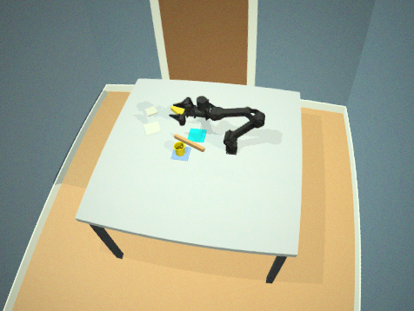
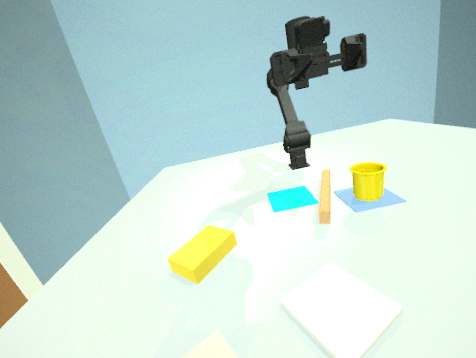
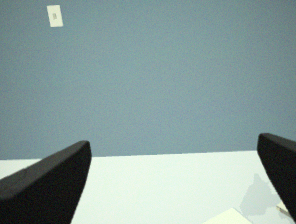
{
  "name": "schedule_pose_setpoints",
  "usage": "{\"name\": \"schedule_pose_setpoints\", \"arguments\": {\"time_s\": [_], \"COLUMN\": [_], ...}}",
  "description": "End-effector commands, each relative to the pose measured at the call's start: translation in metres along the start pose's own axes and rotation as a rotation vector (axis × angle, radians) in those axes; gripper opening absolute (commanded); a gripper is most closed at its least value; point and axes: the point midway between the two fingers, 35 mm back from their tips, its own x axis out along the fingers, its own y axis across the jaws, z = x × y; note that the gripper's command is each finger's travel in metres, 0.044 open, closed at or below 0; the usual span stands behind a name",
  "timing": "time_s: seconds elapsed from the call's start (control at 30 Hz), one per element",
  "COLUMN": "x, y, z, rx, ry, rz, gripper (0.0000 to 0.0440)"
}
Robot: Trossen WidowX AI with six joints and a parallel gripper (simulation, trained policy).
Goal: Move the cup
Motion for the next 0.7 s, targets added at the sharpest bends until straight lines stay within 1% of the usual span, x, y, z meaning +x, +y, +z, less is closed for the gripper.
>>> {"name": "schedule_pose_setpoints", "arguments": {"time_s": [0.0,0.33,0.4,0.53,0.67], "x": [0.0000,0.0011,0.0019,0.0039,0.0066], "y": [0.0002,0.0014,0.0016,0.0037,0.0069], "z": [0.0012,0.0070,0.0068,0.0067,0.0076], "rx": [0.000,0.016,0.026,0.054,0.090], "ry": [0.000,0.042,0.059,0.098,0.137], "rz": [0.000,-0.004,-0.006,-0.003,0.003], "gripper": [0.0374,0.0111,0.0067,0.0061,0.0087]}}
